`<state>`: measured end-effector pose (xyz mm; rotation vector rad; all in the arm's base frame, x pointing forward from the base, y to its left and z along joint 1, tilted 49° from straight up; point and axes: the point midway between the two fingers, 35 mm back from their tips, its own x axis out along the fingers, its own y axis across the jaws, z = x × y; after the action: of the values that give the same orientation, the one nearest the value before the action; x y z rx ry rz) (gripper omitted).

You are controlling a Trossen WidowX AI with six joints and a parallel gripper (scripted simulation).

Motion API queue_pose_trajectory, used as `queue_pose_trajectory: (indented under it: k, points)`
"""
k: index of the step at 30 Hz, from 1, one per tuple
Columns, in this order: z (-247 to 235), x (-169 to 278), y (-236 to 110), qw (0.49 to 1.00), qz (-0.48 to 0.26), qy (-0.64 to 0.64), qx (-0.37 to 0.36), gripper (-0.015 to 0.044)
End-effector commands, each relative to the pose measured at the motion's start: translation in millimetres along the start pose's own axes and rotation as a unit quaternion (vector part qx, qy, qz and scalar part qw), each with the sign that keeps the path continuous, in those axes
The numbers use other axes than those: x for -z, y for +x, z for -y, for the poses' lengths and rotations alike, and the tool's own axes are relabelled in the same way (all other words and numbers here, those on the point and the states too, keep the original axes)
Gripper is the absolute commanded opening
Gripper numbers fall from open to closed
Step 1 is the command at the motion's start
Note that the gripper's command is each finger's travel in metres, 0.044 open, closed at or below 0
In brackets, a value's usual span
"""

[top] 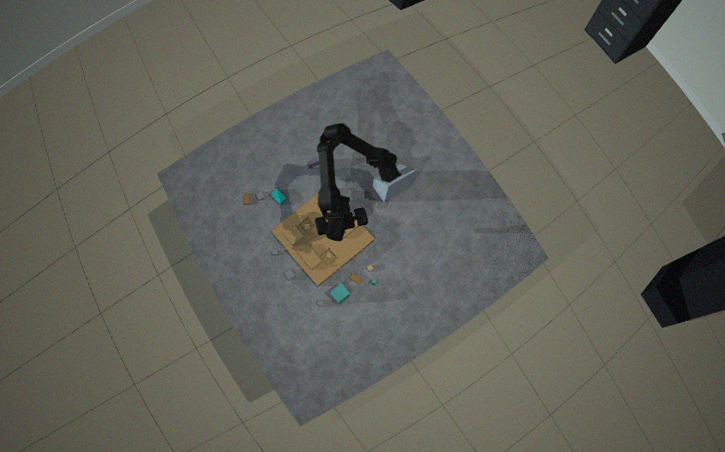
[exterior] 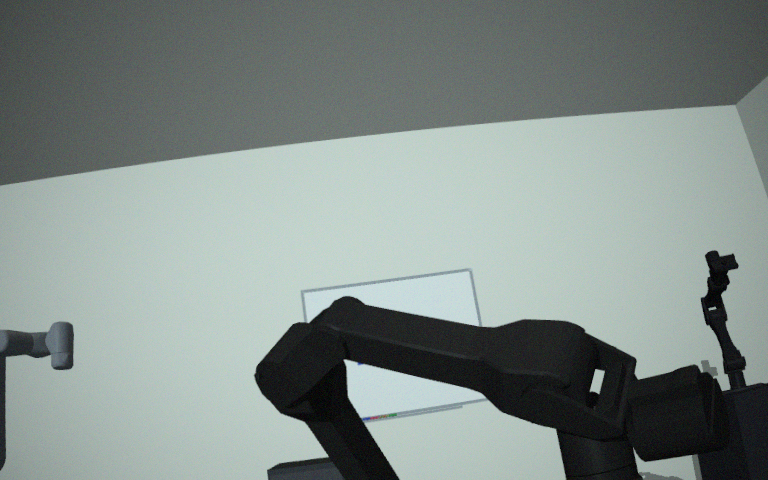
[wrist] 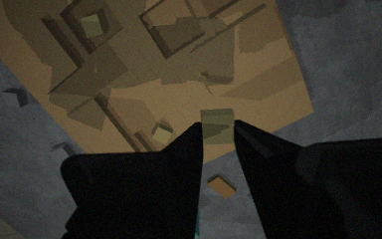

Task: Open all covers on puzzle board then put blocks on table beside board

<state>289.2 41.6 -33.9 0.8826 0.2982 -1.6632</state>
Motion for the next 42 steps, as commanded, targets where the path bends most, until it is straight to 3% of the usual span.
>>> queue_pose_trajectory:
  k: [1,42]
  points:
    - [10,16,-2,1.0,-0.005,0.003,0.002,0.008]
    - [134,119,8,1.0,0.005,0.006,0.003,0.008]
